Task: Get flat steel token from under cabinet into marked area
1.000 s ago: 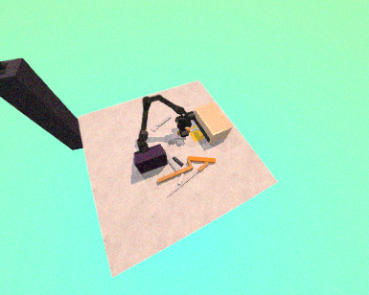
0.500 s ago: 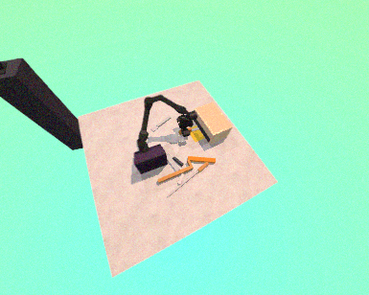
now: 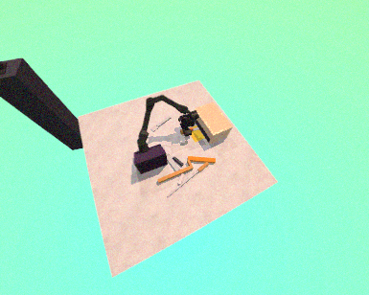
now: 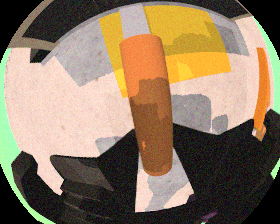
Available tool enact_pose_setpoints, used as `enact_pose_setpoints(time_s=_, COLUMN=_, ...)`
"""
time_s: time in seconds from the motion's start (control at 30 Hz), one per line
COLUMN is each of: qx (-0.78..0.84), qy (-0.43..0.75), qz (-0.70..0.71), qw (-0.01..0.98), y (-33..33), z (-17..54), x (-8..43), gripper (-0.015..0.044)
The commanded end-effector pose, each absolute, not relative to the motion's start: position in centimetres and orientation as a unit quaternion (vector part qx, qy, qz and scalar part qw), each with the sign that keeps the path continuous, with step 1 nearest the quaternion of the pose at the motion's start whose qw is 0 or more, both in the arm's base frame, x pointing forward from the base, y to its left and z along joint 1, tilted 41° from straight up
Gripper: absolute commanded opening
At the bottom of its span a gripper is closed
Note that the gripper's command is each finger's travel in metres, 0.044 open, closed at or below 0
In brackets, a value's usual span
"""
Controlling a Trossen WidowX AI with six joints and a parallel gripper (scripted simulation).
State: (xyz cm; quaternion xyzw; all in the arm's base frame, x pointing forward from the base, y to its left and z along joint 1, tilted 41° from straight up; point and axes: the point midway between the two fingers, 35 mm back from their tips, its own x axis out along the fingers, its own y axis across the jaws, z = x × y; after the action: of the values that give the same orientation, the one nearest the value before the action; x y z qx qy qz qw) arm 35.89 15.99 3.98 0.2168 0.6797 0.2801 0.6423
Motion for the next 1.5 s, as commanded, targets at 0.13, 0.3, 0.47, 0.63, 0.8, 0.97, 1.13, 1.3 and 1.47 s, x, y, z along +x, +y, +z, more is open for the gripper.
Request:
enact_pose_setpoints(time_s=0.13, qx=0.216, qy=0.678, qz=0.282, qw=0.643, y=16.1, z=4.0, x=36.8, gripper=0.0000)
enact_pose_setpoints(time_s=0.3, qx=0.216, qy=0.678, qz=0.282, qw=0.643, y=16.2, z=4.0, x=37.2, gripper=0.0000)
enact_pose_setpoints(time_s=0.47, qx=0.216, qy=0.678, qz=0.282, qw=0.644, y=16.2, z=4.0, x=37.7, gripper=0.0000)
enact_pose_setpoints(time_s=0.63, qx=0.216, qy=0.678, qz=0.282, qw=0.644, y=16.3, z=4.1, x=38.1, gripper=0.0000)
enact_pose_setpoints(time_s=0.8, qx=0.216, qy=0.678, qz=0.282, qw=0.644, y=16.3, z=4.0, x=38.5, gripper=0.0000)
enact_pose_setpoints(time_s=0.97, qx=0.216, qy=0.678, qz=0.282, qw=0.644, y=16.3, z=4.0, x=38.9, gripper=0.0000)
enact_pose_setpoints(time_s=1.13, qx=0.216, qy=0.677, qz=0.282, qw=0.644, y=16.3, z=3.9, x=39.2, gripper=0.0000)
enact_pose_setpoints(time_s=1.3, qx=0.216, qy=0.678, qz=0.282, qw=0.644, y=15.7, z=3.3, x=39.3, gripper=0.0000)
enact_pose_setpoints(time_s=1.47, qx=0.216, qy=0.678, qz=0.282, qw=0.644, y=15.3, z=2.9, x=39.3, gripper=0.0000)
